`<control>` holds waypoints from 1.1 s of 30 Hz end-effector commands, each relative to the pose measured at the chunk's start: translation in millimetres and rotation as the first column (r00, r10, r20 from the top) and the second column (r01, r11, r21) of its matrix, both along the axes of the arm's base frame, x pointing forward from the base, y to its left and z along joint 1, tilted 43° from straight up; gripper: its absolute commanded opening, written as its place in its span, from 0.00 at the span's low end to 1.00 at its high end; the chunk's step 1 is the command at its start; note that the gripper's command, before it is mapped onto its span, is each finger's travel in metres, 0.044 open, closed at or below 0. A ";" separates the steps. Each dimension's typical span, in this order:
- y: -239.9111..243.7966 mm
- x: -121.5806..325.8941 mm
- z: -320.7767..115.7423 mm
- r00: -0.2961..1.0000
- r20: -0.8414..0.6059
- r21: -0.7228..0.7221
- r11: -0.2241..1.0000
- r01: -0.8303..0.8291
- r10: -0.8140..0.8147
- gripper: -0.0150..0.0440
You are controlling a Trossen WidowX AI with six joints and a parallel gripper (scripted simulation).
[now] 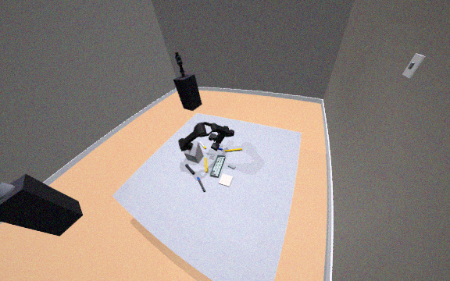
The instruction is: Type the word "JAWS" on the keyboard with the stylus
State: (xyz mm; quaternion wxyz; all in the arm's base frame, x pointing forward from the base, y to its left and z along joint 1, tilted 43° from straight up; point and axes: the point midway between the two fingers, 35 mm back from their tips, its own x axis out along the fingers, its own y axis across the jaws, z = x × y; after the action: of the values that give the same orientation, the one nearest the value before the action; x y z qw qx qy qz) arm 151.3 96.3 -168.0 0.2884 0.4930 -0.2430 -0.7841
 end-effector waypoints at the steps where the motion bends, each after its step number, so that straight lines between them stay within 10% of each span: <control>1: -3.7 -1.2 -3.2 1.000 -0.007 -0.007 1.000 -0.004 0.004 0.51; 33: -12.5 0.7 -13.0 1.000 -0.007 -0.007 1.000 -0.004 0.004 0.51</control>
State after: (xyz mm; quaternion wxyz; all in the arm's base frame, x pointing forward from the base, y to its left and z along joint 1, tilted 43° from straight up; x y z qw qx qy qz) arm 153.2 87.0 -178.5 0.2885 0.4926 -0.2436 -0.7841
